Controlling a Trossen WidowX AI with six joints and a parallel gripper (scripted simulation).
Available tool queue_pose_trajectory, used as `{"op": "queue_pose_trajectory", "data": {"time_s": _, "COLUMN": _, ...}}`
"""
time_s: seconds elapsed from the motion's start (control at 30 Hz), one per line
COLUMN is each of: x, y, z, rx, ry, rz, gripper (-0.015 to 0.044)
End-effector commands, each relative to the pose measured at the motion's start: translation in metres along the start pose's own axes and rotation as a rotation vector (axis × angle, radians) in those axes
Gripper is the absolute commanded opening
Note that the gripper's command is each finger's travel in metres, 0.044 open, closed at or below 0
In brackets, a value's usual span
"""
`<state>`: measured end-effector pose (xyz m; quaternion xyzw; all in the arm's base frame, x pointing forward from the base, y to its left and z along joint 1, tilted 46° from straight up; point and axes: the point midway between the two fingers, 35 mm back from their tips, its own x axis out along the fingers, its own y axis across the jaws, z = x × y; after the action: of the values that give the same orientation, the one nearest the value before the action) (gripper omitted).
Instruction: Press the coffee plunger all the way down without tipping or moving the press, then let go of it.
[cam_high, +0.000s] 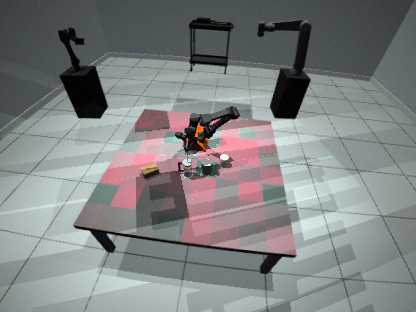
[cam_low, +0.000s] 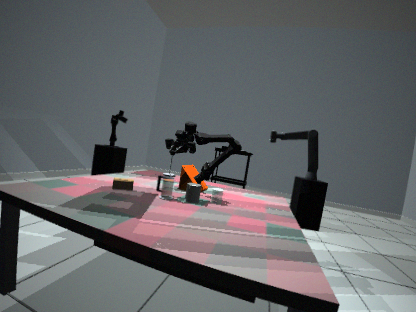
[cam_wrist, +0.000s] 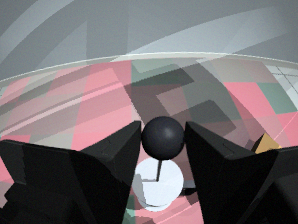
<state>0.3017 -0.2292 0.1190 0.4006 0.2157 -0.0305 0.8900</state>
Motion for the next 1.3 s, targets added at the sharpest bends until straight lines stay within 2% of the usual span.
{"op": "queue_pose_trajectory", "data": {"time_s": 0.0, "x": 0.000, "y": 0.000, "z": -0.001, "rx": 0.005, "ry": 0.001, "rz": 0.001, "gripper": 0.0115}}
{"op": "queue_pose_trajectory", "data": {"time_s": 1.27, "x": 0.037, "y": -0.004, "z": -0.047, "rx": 0.004, "ry": 0.005, "rz": -0.003, "gripper": 0.0115}}
